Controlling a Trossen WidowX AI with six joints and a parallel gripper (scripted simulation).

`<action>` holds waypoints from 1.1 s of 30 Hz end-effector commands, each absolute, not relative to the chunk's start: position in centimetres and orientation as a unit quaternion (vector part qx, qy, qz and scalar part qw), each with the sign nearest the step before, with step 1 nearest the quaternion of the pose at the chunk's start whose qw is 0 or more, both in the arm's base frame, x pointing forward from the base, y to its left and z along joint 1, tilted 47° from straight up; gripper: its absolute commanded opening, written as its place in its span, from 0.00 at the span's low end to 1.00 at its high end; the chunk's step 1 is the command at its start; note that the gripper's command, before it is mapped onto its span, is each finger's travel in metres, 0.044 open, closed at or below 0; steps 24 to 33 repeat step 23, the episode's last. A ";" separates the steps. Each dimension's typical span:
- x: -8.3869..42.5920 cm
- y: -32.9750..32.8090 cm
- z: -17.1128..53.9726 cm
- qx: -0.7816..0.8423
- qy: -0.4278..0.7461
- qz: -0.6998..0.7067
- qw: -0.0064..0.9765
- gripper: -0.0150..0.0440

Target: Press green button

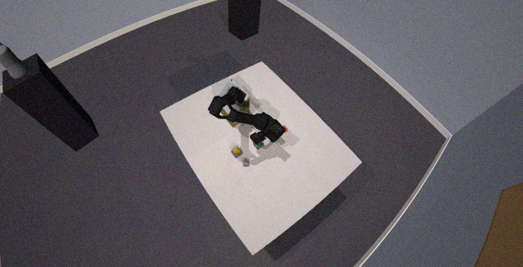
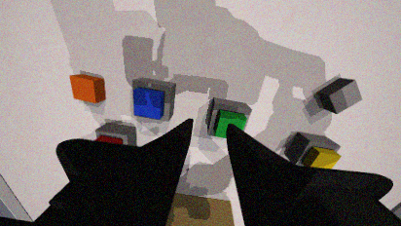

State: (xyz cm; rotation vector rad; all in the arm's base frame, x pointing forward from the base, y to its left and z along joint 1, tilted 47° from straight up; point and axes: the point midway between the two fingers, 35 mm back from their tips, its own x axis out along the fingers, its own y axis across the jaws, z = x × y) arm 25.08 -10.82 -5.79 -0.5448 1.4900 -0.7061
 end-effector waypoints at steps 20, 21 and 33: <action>26.3 7.1 -16.9 -0.223 0.657 -0.330 0.640 0.93; 26.3 7.1 -16.9 -0.223 0.657 -0.330 0.640 0.93; 26.3 7.1 -16.9 -0.223 0.657 -0.330 0.640 0.93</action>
